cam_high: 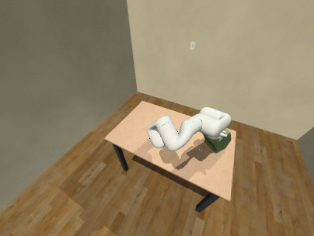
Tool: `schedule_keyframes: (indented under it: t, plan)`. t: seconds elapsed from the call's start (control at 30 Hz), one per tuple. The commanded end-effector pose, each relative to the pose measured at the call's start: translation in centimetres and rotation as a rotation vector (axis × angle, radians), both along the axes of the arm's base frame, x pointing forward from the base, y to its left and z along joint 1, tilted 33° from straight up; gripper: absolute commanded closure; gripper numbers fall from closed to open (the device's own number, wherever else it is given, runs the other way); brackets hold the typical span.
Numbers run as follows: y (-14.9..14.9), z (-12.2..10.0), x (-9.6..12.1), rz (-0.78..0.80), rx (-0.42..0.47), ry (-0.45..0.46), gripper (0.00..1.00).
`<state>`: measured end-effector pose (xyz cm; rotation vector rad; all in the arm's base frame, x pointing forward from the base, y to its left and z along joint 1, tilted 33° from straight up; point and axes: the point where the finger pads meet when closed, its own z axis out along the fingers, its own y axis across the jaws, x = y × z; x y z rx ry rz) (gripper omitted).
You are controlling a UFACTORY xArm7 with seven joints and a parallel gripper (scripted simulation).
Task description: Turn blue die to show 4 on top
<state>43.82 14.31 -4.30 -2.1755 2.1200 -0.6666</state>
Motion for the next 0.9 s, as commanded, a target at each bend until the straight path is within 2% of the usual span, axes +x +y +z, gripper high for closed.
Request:
schedule_keyframes:
  t: [0.0,0.03,0.07,0.87]
  plan:
    - [-0.07,0.09,0.07,-0.002,0.001,-0.002,0.58]
    - [-0.07,0.09,0.07,-0.002,0.001,-0.002,0.58]
    - [-0.07,0.09,0.07,-0.002,0.001,-0.002,0.79]
    - [-0.07,0.09,0.07,-0.002,0.001,-0.002,0.79]
